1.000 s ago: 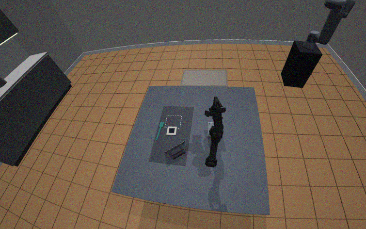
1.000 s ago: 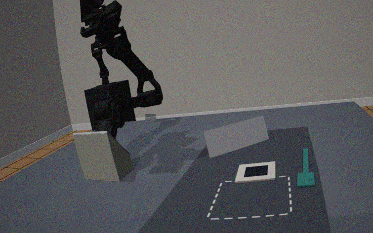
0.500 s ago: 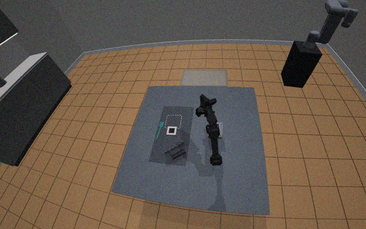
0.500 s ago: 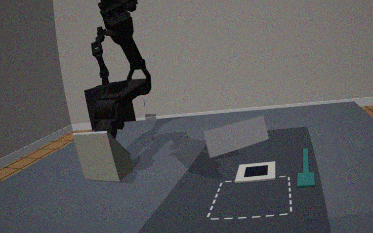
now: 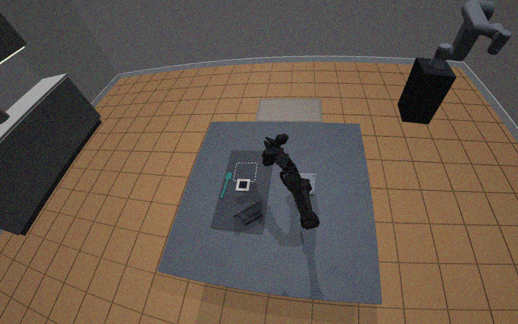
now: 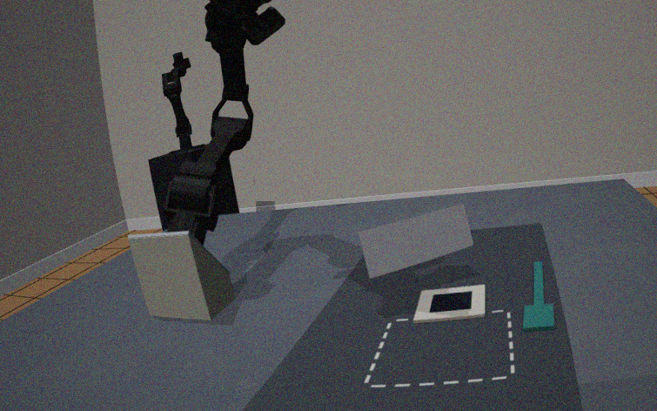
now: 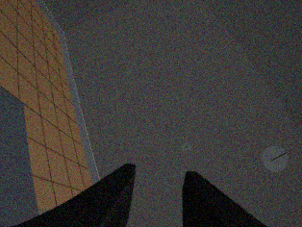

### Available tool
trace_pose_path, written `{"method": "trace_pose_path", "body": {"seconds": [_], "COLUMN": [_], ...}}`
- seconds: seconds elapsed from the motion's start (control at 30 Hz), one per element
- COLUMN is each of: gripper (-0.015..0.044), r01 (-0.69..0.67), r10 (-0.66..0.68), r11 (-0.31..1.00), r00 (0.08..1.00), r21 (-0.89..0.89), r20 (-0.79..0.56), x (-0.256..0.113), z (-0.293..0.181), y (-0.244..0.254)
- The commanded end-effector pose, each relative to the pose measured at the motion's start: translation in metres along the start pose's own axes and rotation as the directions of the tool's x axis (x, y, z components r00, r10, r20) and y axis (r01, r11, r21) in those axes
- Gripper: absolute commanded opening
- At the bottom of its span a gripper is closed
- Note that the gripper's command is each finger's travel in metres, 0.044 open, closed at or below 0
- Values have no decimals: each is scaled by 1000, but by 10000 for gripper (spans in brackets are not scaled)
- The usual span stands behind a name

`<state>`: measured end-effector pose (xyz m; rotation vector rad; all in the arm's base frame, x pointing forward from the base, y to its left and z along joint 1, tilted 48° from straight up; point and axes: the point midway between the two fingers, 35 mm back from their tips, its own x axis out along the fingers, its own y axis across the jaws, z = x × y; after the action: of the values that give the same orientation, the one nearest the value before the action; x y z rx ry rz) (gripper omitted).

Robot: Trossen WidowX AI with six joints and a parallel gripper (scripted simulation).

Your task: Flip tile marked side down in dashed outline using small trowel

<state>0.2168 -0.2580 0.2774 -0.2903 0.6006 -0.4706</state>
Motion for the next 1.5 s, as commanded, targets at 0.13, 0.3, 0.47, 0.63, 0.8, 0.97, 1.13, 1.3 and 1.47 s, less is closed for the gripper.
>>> {"method": "trace_pose_path", "body": {"seconds": [0.13, 0.3, 0.47, 0.63, 0.8, 0.97, 1.13, 1.3, 1.47], "gripper": [100, 100, 100, 100, 100, 100, 100, 100, 100], "r01": [-201, -300, -384, -456, -509, -544, -559, -541, -488], "r10": [204, 312, 412, 509, 600, 680, 749, 813, 864], "r11": [971, 932, 883, 818, 742, 669, 600, 523, 455], "r00": [979, 950, 910, 858, 794, 723, 644, 550, 444], "r21": [133, 203, 269, 351, 437, 507, 572, 659, 745], "r20": [-10, -28, -52, -72, -94, -122, -155, -193, -237], "x": [22, 31, 38, 41, 42, 40, 36, 29, 20], "z": [22, 34, 44, 55, 66, 75, 81, 89, 95], "y": [41, 69, 97, 126, 156, 185, 215, 246, 279]}}
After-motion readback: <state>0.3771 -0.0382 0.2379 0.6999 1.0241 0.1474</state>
